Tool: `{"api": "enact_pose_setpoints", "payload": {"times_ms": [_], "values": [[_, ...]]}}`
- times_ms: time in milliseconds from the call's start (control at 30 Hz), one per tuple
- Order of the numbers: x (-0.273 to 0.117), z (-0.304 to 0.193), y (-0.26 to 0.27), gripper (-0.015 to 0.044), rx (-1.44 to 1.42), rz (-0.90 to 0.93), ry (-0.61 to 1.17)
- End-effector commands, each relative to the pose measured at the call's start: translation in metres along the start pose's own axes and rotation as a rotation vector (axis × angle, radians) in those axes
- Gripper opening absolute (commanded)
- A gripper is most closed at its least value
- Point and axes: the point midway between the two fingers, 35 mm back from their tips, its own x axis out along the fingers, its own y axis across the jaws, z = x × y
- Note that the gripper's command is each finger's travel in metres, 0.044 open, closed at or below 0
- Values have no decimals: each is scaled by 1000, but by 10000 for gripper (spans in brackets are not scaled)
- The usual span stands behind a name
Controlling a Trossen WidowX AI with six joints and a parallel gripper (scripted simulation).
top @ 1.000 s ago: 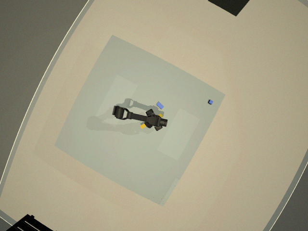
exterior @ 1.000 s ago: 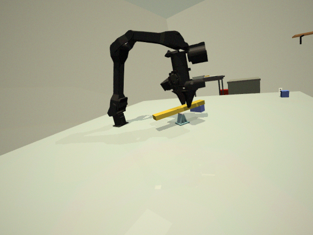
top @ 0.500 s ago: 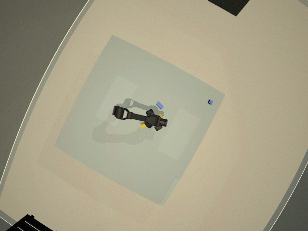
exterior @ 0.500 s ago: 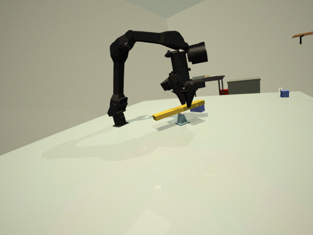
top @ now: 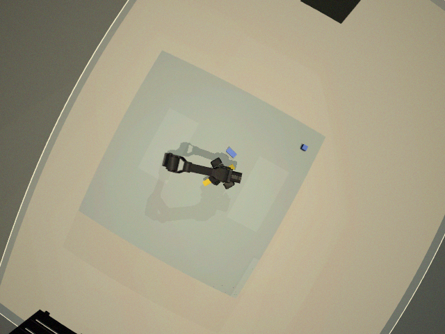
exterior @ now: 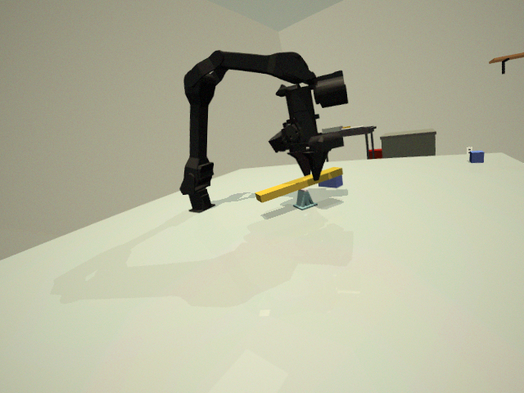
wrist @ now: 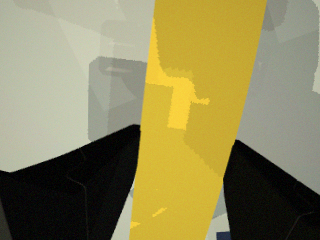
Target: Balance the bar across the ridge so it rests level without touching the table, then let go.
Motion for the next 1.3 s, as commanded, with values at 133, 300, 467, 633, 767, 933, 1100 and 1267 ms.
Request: {"api": "enact_pose_setpoints", "payload": {"times_ms": [133, 300, 467, 633, 767, 933, 1100, 1267], "values": [[2, 0, 0, 0, -2, 1, -3], [2, 0, 0, 0, -2, 1, -3], [3, 0, 0, 0, -2, 1, -3], [3, 0, 0, 0, -2, 1, -3], [3, 1, 0, 0, -2, 1, -3], [4, 1, 0, 0, -2, 1, -3], [4, 1, 0, 0, -2, 1, -3], [5, 1, 0, 0, -2, 1, -3]]}}
